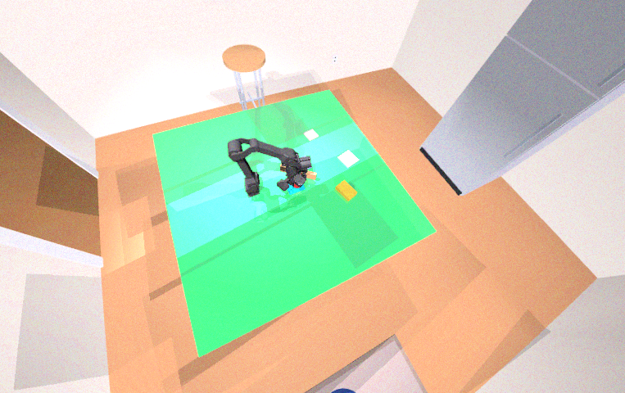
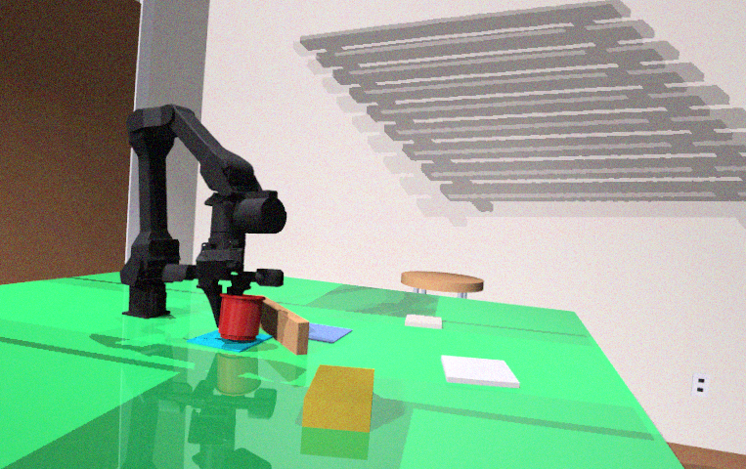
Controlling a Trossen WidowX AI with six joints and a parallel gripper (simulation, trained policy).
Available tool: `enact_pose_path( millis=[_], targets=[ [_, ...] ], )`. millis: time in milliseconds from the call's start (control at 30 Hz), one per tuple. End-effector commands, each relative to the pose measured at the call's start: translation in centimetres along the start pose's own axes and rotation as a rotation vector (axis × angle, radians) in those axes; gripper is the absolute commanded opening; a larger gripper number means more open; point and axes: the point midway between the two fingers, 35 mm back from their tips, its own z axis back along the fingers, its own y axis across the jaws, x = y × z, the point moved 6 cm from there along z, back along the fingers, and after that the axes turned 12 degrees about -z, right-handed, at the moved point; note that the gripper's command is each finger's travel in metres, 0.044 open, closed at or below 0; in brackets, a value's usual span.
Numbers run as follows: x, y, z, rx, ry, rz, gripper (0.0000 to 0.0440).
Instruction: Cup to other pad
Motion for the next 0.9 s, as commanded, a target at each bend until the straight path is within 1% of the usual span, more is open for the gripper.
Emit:
enact_pose_path(
  millis=[0, 67, 133, 167, 600, 867],
  targets=[
    [0.2, -0.4, -0.2, 0.014, -0.012, -0.016, 0.0053],
    [0.4, -0.4, 0.0, 0.031, -0.018, -0.024, 0.0085],
    [0.6, -0.3, 0.3, 0.057, -0.026, -0.034, 0.0133],
    [0.7, -0.3, 0.4, 0.071, -0.029, -0.038, 0.0150],
    [0.7, -1.1, 1.8, 0.182, -0.044, -0.041, 0.0185],
    [0.7, -1.7, 2.7, 0.236, -0.059, -0.044, 0.0235]
  ],
)
